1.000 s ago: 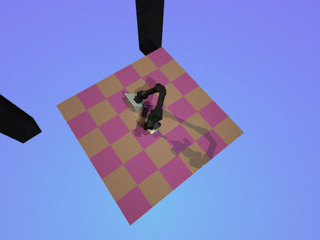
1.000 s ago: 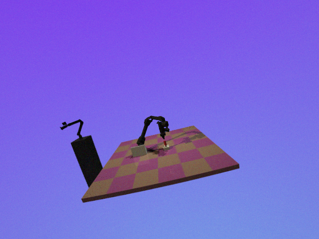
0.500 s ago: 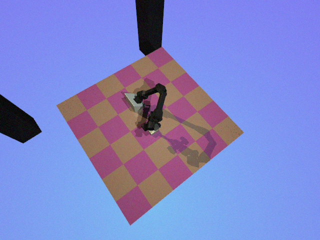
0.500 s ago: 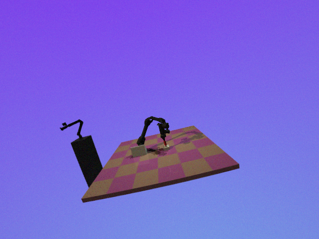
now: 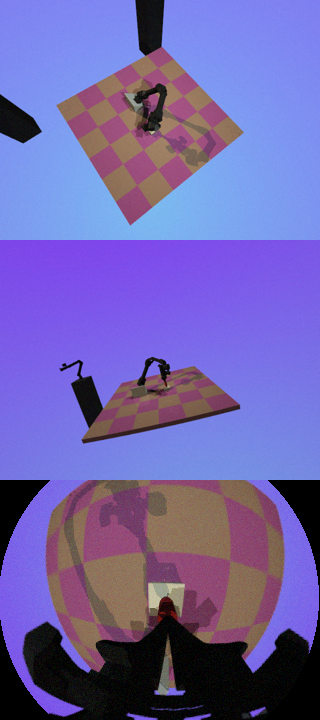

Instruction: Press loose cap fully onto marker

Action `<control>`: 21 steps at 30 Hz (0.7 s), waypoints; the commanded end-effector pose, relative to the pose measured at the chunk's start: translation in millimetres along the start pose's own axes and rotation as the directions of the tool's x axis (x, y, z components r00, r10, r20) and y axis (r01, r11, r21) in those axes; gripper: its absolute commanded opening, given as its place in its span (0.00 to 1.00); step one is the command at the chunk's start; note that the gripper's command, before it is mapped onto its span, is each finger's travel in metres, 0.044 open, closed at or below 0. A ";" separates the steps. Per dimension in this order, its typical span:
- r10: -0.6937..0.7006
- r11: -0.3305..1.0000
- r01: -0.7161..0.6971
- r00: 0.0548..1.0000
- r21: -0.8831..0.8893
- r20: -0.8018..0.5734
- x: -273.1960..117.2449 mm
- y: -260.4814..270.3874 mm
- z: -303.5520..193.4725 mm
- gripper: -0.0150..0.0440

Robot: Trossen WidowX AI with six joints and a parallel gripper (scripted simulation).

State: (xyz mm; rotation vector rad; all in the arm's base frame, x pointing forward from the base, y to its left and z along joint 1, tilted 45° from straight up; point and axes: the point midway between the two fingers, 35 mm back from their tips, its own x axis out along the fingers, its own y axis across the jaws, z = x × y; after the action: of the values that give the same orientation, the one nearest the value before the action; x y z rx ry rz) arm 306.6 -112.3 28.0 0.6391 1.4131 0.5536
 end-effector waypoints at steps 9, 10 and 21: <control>-0.035 0.998 0.032 0.998 0.057 0.057 -89.6 0.0 -1.8 0.25; -0.035 0.998 0.032 0.998 0.057 0.057 -89.6 0.0 -1.8 0.25; -0.035 0.998 0.032 0.998 0.057 0.057 -89.6 0.0 -1.8 0.61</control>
State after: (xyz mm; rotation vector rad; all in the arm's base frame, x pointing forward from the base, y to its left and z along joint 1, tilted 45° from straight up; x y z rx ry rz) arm 297.1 -172.2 90.2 0.6784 1.3872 0.4677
